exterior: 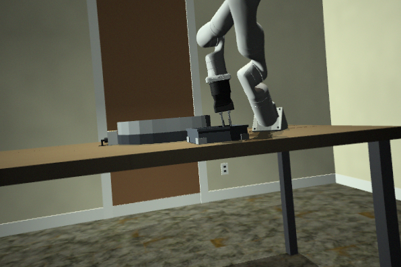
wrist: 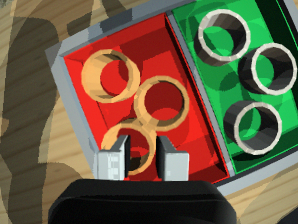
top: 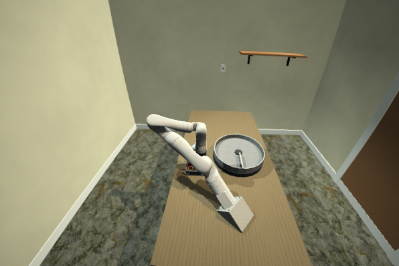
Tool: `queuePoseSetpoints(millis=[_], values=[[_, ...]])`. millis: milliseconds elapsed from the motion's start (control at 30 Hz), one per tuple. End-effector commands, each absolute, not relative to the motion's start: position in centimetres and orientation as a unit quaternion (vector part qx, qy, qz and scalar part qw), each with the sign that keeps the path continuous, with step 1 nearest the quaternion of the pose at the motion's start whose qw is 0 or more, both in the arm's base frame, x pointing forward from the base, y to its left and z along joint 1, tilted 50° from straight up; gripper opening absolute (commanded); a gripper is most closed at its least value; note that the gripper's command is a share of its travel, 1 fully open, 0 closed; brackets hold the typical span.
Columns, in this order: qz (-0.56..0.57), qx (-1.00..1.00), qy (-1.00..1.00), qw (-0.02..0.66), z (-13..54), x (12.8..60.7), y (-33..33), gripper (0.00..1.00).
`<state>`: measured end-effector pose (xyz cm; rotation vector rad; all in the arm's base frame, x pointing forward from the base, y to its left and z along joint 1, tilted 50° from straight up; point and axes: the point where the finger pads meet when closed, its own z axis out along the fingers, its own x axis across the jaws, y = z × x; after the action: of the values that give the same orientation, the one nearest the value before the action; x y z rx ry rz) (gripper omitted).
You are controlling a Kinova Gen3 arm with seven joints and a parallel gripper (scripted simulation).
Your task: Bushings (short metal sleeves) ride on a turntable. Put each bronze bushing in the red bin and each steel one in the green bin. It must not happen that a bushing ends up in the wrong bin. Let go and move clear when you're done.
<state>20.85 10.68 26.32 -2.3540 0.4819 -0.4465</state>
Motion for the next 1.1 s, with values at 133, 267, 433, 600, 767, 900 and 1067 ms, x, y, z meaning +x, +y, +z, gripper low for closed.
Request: queuePoseSetpoints(millis=[133,267,433,600,767,900,1067], values=[[-0.221,-0.883,0.209,0.358,26.3,20.8,10.2,0.47],[-0.221,-0.883,0.209,0.358,26.3,20.8,10.2,0.47],[-0.221,-0.883,0.209,0.358,26.9,20.4,10.2,0.47],[-0.221,-0.883,0.209,0.358,26.9,20.4,10.2,0.47],[-0.214,-0.886,0.205,0.356,27.4,20.1,10.2,0.47],[-0.221,-0.883,0.208,0.358,27.5,20.1,10.1,0.47],[-0.221,-0.883,0.208,0.358,27.5,20.1,10.1,0.47]])
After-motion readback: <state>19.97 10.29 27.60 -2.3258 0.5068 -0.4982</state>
